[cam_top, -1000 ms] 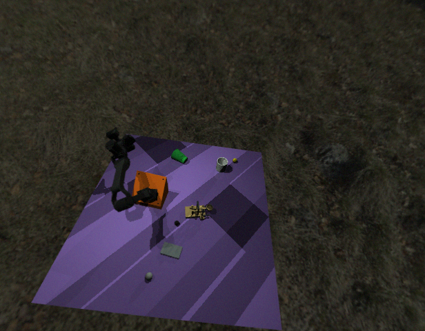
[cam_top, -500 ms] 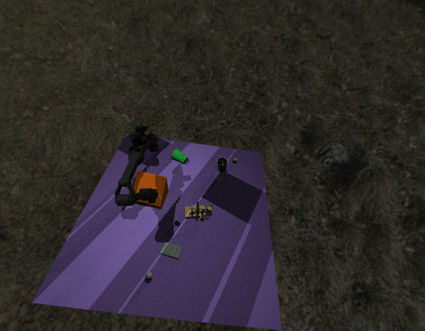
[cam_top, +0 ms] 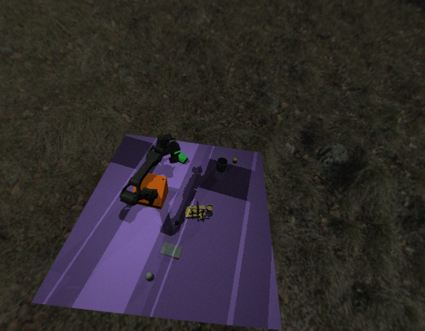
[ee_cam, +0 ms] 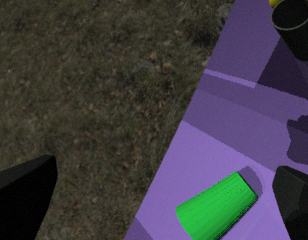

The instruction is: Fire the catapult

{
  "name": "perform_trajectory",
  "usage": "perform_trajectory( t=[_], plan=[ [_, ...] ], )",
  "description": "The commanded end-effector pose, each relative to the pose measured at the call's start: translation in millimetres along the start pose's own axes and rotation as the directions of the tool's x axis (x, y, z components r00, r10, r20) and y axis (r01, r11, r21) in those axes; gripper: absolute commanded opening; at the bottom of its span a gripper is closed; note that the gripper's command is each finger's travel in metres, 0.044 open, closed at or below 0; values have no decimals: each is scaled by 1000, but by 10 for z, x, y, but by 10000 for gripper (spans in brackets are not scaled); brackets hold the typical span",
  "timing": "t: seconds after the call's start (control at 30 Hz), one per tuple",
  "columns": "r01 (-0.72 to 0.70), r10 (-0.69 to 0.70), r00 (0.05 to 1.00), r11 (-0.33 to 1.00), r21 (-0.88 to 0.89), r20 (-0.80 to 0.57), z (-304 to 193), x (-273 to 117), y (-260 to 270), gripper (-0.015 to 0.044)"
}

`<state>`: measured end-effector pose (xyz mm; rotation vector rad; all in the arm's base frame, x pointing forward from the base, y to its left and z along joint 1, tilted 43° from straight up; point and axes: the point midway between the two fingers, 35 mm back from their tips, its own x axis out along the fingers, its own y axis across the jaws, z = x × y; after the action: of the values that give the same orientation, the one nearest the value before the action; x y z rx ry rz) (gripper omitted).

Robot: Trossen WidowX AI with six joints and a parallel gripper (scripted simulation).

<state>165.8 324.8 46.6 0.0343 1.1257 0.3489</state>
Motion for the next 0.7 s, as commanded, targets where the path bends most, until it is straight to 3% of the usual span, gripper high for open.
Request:
perform_trajectory(
  t=[0.0,0.23,0.67],
  plan=[
    [118,-118,993,993,-9,5,243,59,-342,440],
    [344,-344,938,939,-25,-38,558,98,-1082,440],
    [603,-606,765,793,-87,-219,764,-50,-2278,440]
  ],
)
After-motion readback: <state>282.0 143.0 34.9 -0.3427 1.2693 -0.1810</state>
